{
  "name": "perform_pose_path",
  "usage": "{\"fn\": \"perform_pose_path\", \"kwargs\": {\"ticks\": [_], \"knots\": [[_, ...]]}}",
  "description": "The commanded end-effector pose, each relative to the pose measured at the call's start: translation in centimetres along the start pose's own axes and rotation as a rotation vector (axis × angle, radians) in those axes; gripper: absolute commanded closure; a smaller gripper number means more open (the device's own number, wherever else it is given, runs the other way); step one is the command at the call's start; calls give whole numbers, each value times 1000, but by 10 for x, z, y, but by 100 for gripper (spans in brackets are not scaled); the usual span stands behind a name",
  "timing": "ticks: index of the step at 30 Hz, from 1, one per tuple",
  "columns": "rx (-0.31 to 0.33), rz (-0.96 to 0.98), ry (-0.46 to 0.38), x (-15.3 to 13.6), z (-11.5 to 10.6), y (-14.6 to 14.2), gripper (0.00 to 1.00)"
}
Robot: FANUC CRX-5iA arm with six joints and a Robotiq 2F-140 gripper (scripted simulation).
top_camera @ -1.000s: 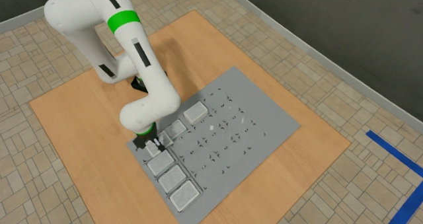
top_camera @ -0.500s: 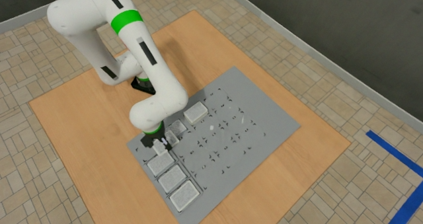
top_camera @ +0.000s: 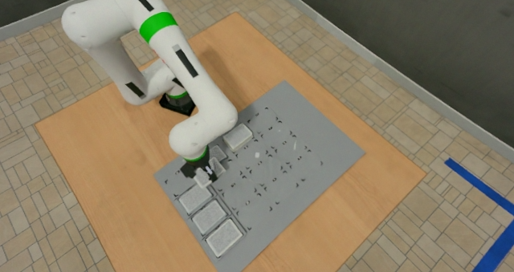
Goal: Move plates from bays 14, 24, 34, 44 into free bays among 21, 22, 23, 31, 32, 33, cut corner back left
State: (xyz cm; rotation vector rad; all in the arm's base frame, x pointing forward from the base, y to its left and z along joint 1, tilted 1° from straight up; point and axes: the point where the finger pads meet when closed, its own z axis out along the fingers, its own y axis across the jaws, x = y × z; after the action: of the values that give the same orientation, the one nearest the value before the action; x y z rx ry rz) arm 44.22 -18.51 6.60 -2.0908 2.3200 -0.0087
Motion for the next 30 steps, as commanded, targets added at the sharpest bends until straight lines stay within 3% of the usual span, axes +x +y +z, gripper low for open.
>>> {"fn": "perform_pose_path", "kwargs": {"ticks": [1, 30], "knots": [[2, 0, 1, -5, -1, -4, 90], [2, 0, 1, -57, -1, -38, 90]]}}
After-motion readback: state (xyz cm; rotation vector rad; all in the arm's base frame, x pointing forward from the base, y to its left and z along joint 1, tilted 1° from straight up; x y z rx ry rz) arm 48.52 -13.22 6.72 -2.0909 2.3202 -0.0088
